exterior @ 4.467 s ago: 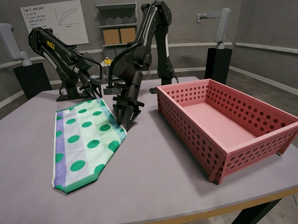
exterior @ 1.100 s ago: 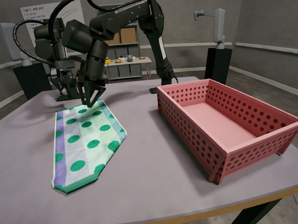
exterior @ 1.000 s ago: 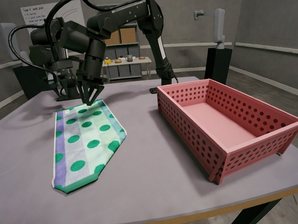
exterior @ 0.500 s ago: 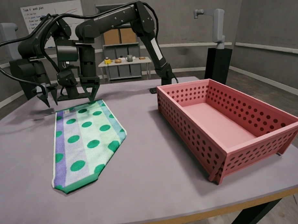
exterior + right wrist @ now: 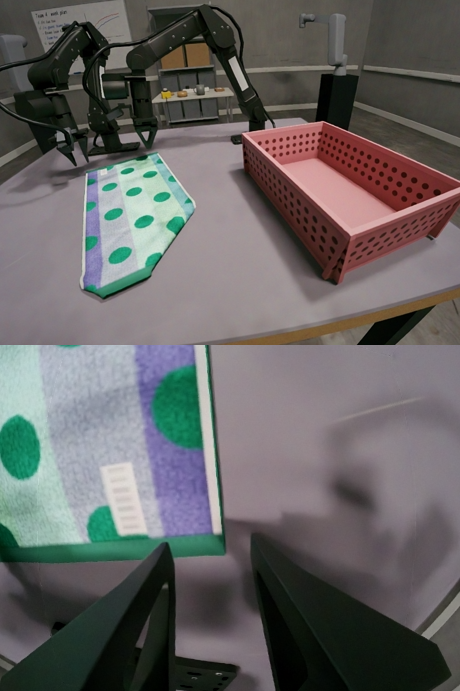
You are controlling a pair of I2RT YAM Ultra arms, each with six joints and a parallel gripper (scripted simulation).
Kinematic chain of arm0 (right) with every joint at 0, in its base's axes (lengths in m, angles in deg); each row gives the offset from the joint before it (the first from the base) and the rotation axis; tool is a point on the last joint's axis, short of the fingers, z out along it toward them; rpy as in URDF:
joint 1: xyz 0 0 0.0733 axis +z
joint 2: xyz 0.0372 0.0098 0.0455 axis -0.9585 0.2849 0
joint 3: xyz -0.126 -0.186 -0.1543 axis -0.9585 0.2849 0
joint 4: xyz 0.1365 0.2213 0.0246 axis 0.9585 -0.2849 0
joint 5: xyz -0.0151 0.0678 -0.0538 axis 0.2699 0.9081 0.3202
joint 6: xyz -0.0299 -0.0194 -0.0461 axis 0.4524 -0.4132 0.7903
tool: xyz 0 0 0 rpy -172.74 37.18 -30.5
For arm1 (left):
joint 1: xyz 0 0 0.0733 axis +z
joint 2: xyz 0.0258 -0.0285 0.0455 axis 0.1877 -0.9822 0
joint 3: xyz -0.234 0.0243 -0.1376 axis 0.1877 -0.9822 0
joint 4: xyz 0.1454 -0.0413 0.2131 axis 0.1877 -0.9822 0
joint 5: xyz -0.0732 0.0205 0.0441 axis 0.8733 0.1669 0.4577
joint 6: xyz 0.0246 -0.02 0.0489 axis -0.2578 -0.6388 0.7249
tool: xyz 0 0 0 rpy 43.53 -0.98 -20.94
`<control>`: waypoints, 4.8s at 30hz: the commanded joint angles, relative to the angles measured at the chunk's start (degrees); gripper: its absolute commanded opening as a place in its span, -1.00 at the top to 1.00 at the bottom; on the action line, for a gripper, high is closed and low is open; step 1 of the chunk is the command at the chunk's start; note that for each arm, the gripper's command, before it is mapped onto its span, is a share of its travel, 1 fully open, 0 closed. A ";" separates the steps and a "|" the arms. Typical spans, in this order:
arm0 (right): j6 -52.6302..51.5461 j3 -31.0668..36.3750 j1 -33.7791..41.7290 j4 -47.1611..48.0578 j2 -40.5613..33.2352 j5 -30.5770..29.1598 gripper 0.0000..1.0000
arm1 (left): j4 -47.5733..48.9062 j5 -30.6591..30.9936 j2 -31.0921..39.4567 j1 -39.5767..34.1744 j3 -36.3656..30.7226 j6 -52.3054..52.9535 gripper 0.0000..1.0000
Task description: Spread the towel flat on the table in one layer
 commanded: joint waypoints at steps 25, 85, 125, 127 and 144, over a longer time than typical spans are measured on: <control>0.70 6.40 -0.86 5.38 -2.25 0.77 0.32 | 8.23 -2.45 -1.39 -8.82 -6.70 -11.87 0.32; 1.64 11.35 -1.76 9.83 -2.62 -0.56 1.00 | 9.96 -0.78 -0.42 -8.81 -5.89 -11.97 1.00; -4.72 -0.82 3.28 -2.64 -4.40 -0.81 1.00 | 4.43 -0.29 5.16 -4.59 -6.44 -7.31 1.00; -4.86 -1.05 3.38 -2.87 -5.22 -0.52 1.00 | 4.35 -0.51 5.28 -4.51 -5.64 -7.21 1.00; -16.73 -19.67 12.66 -11.89 -0.87 -1.68 1.00 | -4.03 0.85 15.78 3.88 -1.10 1.39 1.00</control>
